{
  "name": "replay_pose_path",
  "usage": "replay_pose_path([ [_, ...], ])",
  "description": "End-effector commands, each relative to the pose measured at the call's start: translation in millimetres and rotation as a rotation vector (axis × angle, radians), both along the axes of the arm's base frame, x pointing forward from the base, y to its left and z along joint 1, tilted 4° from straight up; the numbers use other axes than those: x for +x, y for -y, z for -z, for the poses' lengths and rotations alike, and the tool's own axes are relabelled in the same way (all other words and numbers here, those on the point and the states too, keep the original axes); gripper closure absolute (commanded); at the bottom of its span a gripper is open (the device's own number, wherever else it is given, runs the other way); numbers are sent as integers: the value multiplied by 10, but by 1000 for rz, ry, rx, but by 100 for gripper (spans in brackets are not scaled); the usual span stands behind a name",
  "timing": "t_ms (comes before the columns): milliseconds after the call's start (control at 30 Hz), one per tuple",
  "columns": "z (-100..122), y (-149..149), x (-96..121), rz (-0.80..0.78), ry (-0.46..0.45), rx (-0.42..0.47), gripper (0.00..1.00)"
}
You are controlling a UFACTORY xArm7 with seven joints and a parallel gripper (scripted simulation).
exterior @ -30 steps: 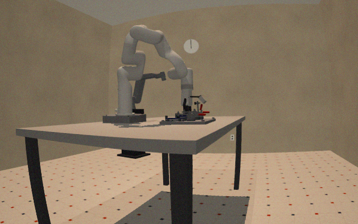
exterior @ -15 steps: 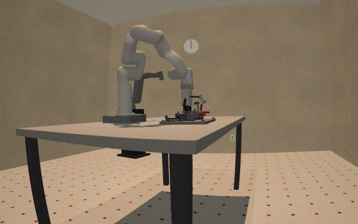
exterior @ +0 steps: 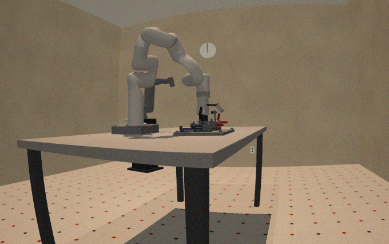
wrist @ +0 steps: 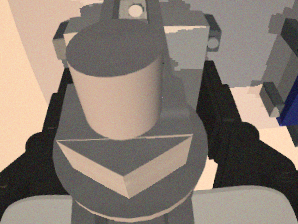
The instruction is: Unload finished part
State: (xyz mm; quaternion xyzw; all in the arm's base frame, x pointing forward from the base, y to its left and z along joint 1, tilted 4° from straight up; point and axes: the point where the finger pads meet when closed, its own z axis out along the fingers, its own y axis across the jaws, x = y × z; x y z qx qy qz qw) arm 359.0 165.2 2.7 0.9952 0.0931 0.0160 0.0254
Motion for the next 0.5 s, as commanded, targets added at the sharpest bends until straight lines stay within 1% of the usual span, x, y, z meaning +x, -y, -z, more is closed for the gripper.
replay_pose_path([
  [0,-39,-9,13,-1,4,1,100],
  [467,-159,-14,8,-1,4,1,100],
])
